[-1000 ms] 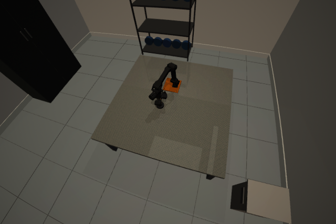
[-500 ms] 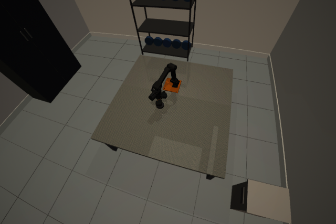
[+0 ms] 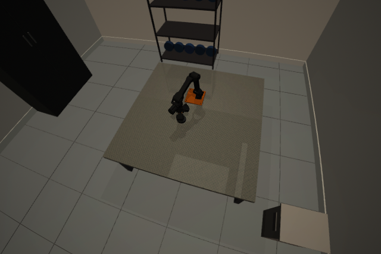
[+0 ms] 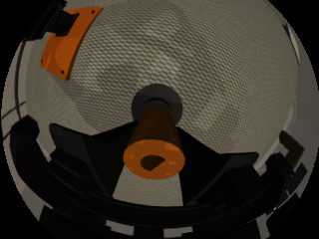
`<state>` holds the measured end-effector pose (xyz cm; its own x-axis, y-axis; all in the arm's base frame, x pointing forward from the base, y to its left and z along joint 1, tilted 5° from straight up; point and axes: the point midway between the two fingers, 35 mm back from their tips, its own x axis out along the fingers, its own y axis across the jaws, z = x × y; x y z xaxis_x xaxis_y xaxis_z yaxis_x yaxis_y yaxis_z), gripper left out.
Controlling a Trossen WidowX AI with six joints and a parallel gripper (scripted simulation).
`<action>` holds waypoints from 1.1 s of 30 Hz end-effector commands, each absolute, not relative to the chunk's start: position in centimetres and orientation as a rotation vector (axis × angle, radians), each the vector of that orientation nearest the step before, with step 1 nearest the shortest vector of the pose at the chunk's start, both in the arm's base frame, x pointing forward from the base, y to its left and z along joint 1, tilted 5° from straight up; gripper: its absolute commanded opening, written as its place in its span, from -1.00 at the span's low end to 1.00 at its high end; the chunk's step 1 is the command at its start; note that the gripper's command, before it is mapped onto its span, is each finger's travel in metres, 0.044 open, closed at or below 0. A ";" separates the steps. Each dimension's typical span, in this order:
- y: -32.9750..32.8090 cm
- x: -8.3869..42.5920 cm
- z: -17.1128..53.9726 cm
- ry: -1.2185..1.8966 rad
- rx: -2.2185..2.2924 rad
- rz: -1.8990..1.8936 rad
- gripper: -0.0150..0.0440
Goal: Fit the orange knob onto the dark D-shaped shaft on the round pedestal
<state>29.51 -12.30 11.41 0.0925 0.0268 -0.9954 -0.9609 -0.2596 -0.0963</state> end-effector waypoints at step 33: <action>-12.1 29.1 11.6 0.866 -1.590 1.471 -0.49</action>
<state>28.87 -12.04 11.46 0.0866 0.0294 -0.9958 -0.8890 -0.4488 -0.0905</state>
